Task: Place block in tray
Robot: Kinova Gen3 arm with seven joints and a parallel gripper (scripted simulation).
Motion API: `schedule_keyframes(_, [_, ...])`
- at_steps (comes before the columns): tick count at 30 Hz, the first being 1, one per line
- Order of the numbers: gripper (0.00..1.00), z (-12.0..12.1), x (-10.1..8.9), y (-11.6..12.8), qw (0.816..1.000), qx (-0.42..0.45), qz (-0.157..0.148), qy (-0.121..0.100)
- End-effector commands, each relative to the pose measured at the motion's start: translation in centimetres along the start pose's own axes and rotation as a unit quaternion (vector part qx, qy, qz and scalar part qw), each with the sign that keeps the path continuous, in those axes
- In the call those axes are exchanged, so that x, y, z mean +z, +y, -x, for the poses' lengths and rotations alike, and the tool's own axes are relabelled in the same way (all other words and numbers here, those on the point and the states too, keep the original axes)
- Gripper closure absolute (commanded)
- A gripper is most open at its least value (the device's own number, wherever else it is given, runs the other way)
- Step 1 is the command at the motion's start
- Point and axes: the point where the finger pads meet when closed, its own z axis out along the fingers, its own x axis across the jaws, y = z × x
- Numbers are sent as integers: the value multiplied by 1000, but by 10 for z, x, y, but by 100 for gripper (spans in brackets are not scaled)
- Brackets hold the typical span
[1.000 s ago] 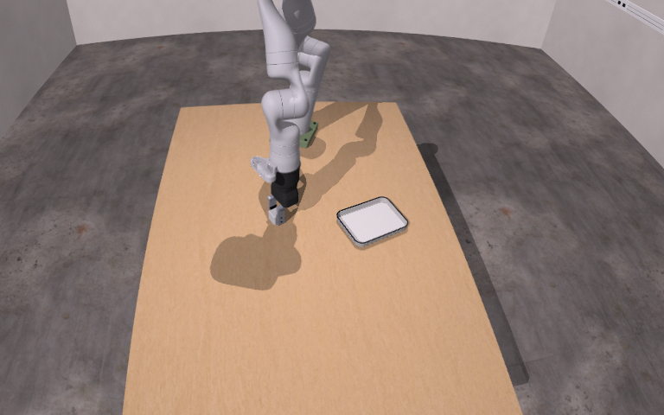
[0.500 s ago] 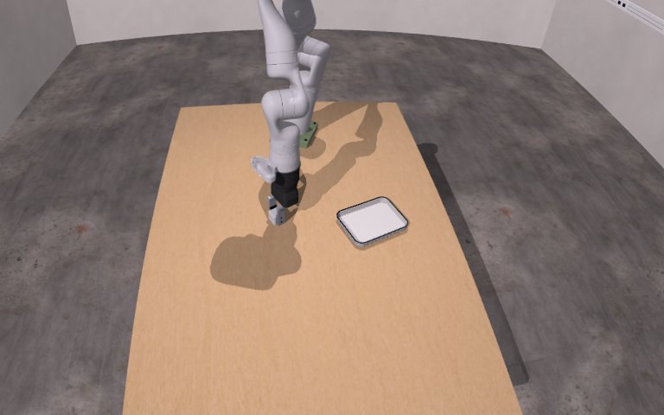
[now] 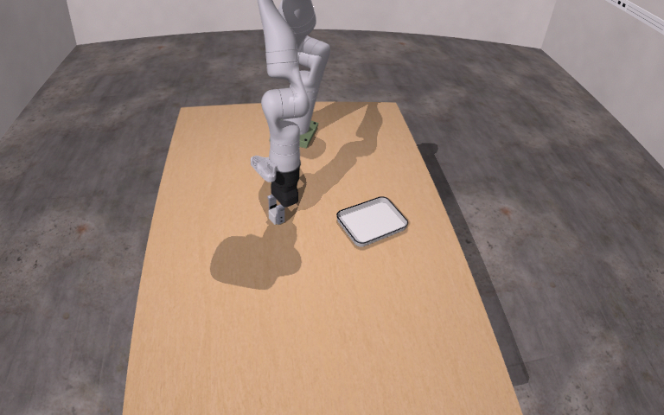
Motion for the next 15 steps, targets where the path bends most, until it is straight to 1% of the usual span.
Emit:
schedule_keyframes(1, [100,0,-5,0,1000,0,-1,-1])
schedule_keyframes(9, [100,0,-25,0,1000,0,-1,-1])
schedule_keyframes(11, [100,0,-25,0,1000,0,-1,-1])
schedule_keyframes(15, [100,0,-36,0,1000,0,-1,-1])
